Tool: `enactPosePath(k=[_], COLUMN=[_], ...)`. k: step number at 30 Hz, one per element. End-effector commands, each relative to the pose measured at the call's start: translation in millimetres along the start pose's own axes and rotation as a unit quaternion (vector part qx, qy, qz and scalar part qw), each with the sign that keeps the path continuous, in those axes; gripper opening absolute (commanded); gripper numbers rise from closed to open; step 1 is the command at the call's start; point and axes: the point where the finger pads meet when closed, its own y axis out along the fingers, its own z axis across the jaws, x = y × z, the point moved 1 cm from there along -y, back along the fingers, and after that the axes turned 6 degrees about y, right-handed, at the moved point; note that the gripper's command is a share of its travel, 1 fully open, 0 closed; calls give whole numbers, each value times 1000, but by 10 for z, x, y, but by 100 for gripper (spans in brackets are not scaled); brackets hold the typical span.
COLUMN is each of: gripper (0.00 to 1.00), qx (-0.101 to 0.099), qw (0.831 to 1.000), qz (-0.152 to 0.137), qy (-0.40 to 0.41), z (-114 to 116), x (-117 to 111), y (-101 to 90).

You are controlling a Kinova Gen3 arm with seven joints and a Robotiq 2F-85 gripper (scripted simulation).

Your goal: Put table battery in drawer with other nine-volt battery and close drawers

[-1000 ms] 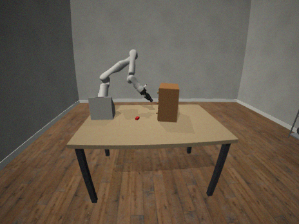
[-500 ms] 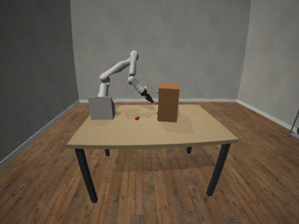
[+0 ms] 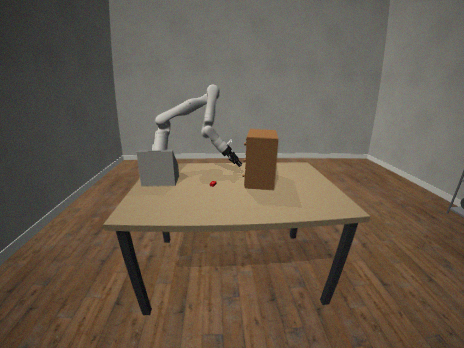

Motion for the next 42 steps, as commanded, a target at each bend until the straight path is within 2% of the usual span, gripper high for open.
enactPosePath(k=[1,8,42], gripper=[33,33,33], qx=[1,1,1], qw=[1000,1000,1000], qz=[-7,-7,-7], qy=[0,0,0], z=[26,29,28], x=[92,118,108], y=[87,154,151])
